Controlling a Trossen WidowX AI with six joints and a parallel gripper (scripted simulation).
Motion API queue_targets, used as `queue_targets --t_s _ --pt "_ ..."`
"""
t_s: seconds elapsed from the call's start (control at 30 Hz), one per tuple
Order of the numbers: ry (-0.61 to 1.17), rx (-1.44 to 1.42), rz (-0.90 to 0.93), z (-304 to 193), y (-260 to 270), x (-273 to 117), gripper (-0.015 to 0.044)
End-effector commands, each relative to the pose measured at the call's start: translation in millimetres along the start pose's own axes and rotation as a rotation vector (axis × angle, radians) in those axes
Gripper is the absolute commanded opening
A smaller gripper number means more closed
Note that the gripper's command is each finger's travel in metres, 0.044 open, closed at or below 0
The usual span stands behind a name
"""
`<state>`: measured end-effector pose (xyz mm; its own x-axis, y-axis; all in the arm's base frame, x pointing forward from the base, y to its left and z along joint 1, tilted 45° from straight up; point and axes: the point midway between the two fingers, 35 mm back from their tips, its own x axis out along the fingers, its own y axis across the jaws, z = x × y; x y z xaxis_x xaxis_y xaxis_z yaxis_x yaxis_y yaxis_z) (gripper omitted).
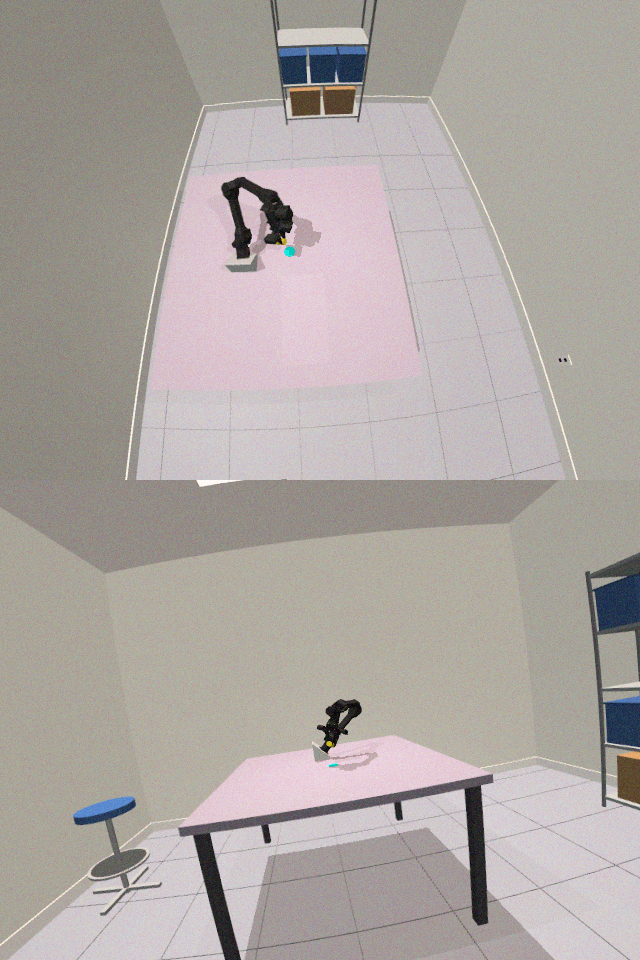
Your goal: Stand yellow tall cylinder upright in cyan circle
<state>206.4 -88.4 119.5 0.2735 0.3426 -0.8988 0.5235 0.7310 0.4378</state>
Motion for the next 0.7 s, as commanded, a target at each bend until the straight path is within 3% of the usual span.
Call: queue_targets --t_s 0.0,0.67 --pt "-0.027 -0.001 -0.018 -2.7 -0.1 0.6 0.0105" --pt "-0.144 0.007 -0.066 -7.7 -0.8 2.2 0.0105"
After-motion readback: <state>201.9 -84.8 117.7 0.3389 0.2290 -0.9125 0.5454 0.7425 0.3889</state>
